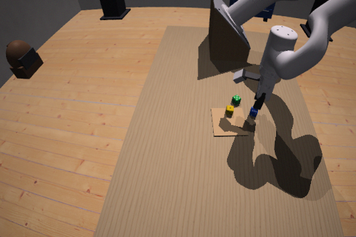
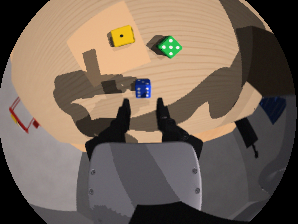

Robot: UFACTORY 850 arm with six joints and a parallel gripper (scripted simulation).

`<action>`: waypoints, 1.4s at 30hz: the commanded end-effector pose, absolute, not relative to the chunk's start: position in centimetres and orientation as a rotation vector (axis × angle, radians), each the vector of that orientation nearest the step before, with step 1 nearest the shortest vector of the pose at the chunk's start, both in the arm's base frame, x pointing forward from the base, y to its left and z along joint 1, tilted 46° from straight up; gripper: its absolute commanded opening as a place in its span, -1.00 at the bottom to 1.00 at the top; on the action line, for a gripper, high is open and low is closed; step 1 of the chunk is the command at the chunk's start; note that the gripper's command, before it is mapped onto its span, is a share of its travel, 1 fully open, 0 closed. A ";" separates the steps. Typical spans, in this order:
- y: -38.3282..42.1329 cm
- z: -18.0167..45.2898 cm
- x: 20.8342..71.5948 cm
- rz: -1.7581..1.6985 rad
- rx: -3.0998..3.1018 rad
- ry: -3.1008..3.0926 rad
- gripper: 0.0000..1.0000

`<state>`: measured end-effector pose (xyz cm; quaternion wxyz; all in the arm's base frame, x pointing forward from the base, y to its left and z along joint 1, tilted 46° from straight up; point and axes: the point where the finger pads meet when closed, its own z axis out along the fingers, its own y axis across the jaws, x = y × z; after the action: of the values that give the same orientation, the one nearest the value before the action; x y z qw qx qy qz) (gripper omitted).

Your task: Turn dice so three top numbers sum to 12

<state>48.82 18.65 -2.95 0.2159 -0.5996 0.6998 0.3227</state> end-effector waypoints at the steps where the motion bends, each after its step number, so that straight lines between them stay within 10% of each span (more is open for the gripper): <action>1: 19.0 -3.3 48.8 0.893 -1.661 1.939 -0.05; 42: 20.7 -5.0 48.6 0.893 -1.661 1.939 -0.05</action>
<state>48.52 20.75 -5.02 0.2160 -0.5996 0.6998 0.3226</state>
